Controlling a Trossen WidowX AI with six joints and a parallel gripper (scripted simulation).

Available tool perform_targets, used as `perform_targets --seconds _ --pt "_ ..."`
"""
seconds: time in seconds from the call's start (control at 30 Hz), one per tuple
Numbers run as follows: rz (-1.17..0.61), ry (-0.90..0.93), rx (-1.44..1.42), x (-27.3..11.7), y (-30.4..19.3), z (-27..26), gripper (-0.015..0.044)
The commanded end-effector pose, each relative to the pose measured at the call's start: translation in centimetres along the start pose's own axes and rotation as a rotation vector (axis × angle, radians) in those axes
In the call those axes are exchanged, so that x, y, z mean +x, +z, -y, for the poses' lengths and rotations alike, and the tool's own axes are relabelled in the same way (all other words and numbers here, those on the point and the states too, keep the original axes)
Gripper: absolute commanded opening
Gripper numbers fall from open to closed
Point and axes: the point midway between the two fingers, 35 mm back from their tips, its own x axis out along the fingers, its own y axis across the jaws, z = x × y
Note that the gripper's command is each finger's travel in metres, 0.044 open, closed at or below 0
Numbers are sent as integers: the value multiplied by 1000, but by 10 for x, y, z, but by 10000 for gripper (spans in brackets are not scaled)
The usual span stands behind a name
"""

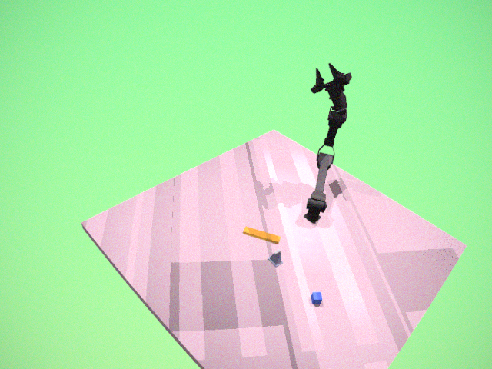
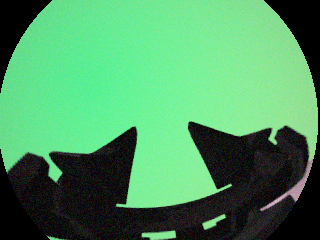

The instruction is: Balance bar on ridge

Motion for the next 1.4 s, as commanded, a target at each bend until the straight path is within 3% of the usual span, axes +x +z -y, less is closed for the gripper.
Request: perform_targets --seconds 0.0,0.33,0.63,0.97,1.37 --pt "-96 75 -66 -1 -47 -35 315" --pt "-332 210 -189 -14 -159 -89 315" --pt "-595 292 -265 -43 -272 -108 315" --pt "-919 259 -355 -86 -383 -86 315" --pt "-1263 76 -407 -145 -480 -20 315"
